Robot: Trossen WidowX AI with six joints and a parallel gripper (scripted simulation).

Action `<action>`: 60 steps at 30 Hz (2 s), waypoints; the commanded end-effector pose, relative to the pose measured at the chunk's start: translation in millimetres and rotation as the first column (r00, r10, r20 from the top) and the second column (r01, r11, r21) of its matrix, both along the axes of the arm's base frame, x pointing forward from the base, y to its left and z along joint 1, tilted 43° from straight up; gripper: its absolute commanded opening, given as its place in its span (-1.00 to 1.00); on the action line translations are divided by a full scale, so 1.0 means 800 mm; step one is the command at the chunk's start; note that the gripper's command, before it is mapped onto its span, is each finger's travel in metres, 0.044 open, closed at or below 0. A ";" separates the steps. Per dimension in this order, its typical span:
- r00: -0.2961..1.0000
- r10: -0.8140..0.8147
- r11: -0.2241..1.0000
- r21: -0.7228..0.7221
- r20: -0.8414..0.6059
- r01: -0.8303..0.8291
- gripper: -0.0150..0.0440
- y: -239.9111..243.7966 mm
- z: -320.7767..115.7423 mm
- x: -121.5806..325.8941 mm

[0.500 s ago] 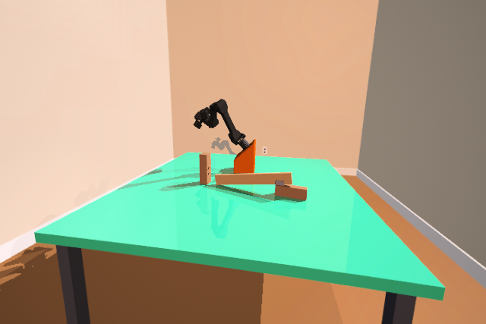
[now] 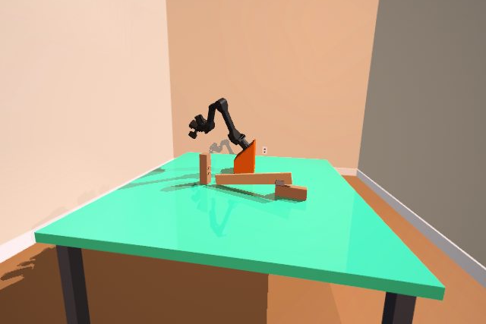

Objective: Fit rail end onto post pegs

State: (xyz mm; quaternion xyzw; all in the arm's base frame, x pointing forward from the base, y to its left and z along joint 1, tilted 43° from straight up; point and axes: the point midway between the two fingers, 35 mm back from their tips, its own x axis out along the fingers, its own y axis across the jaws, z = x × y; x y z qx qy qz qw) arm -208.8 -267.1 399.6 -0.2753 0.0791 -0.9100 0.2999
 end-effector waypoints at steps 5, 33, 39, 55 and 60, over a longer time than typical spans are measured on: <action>0.963 0.266 0.953 0.140 0.051 -0.270 1.00 -0.090 -0.024 0.097; 0.471 0.860 0.305 0.539 0.198 -0.785 1.00 -0.122 -0.124 0.515; 0.321 0.919 0.121 0.613 0.228 -0.781 1.00 -0.074 -0.149 0.600; 0.078 0.954 -0.218 0.850 0.289 -0.480 1.00 0.084 -0.255 0.733; -0.015 0.966 -0.248 0.903 0.259 -0.350 1.00 0.127 -0.285 0.752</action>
